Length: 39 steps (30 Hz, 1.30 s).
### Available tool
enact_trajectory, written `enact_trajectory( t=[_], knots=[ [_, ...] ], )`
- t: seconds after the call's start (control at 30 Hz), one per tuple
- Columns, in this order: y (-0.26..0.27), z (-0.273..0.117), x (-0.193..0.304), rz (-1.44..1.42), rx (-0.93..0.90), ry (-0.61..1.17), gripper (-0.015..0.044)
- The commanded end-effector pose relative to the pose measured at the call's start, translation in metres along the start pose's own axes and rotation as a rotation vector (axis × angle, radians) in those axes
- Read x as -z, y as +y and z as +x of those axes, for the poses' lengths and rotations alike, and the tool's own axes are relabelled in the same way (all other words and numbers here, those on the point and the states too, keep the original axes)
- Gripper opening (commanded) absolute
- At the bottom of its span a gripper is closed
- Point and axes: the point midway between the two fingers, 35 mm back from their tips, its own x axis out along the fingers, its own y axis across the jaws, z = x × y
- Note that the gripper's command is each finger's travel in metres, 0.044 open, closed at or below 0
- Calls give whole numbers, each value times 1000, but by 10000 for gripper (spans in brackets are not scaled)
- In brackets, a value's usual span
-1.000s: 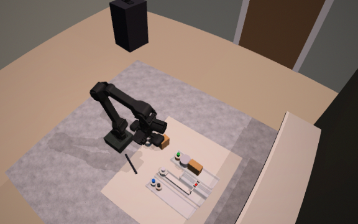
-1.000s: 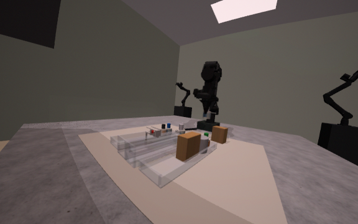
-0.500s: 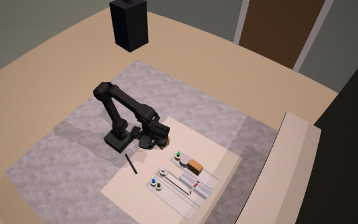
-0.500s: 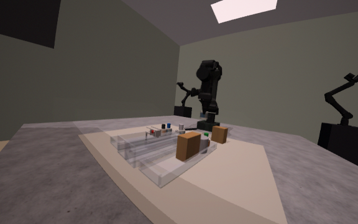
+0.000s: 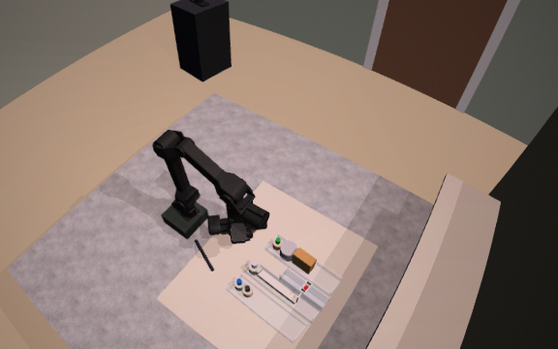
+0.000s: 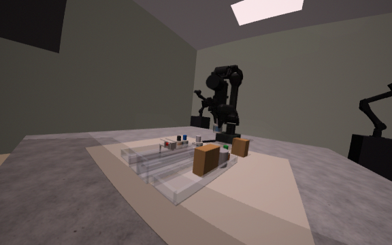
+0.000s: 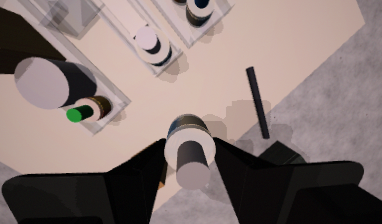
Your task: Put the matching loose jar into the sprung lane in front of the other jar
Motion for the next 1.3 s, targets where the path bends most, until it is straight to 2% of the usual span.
enact_trajectory(
  t=[0.0,0.7,1.27],
  knots=[
    [3,2,-8,-90,-7,-4,0],
    [10,27,-58,-699,-4,-10,0],
    [10,53,-60,-719,-4,-10,0]
  ],
)
